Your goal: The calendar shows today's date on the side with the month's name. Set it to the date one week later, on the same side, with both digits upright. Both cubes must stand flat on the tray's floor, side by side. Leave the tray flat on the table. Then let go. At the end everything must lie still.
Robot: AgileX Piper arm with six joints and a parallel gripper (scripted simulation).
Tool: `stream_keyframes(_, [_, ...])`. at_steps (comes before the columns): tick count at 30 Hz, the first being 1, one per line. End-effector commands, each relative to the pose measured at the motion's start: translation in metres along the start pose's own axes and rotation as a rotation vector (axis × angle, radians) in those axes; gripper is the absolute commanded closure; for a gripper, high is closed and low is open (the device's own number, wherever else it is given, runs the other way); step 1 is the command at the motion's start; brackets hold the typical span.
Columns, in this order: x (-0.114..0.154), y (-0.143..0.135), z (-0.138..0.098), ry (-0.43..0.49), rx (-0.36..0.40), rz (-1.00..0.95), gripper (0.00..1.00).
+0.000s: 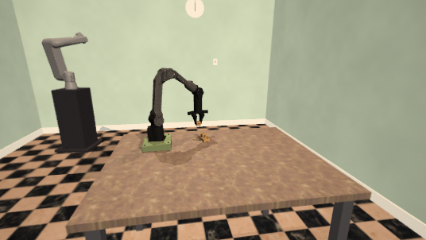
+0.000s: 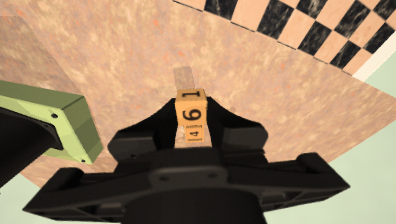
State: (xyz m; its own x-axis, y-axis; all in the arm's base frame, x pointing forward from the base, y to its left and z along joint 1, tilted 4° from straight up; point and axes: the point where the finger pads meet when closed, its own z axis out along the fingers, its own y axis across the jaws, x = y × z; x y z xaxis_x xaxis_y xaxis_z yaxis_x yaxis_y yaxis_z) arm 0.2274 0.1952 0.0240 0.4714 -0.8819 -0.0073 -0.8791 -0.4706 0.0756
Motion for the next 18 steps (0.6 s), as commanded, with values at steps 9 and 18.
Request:
stream_keyframes(9, [0.0, -0.001, -0.029, 0.0, 0.002, 0.001, 0.65])
stream_keyframes(18, [0.007, -0.003, -0.031, 0.001, 0.004, -0.001, 0.65])
